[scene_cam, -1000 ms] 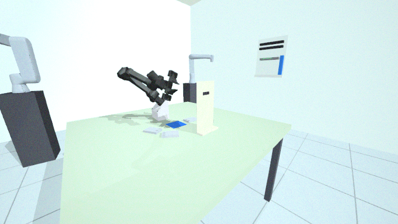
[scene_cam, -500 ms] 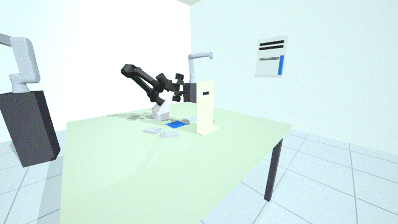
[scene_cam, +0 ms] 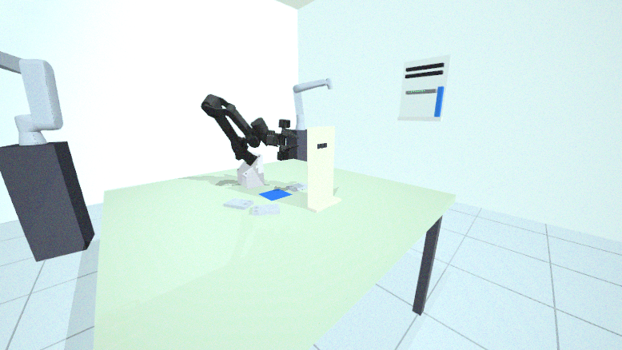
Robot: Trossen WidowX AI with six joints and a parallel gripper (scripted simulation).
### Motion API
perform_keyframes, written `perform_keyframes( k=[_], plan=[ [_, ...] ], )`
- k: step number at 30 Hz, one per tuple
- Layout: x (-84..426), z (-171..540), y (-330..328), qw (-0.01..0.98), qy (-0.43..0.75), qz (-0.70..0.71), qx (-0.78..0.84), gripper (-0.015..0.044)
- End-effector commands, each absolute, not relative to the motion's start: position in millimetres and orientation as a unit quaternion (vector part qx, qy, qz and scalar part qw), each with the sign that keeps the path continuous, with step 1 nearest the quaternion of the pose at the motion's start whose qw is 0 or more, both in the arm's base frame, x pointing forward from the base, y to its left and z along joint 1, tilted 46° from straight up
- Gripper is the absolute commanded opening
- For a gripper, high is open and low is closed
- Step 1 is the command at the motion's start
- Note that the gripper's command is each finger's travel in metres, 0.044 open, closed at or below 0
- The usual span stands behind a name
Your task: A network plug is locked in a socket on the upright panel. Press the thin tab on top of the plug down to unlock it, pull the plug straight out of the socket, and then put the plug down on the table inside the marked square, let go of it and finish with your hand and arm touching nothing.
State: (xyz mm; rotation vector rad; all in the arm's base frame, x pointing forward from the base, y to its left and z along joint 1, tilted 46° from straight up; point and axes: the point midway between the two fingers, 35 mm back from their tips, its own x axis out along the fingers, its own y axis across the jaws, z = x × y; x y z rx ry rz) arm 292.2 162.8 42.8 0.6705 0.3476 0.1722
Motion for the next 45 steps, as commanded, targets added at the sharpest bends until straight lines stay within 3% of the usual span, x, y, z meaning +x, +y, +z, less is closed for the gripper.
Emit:
perform_keyframes(
  k=[1, 7, 19, 45],
  plan=[
    [277.2, 28.9, 163.6, 0.918, 0.184, 0.080, 0.341, 0.0156],
    [270.0, 22.6, 164.8, 0.914, 0.191, 0.080, 0.350, 0.0156],
    [325.8, 17.7, 172.4, 0.905, 0.194, 0.112, 0.362, 0.0156],
    [361.4, 14.6, 179.4, 0.904, 0.193, 0.114, 0.363, 0.0156]
  ],
)
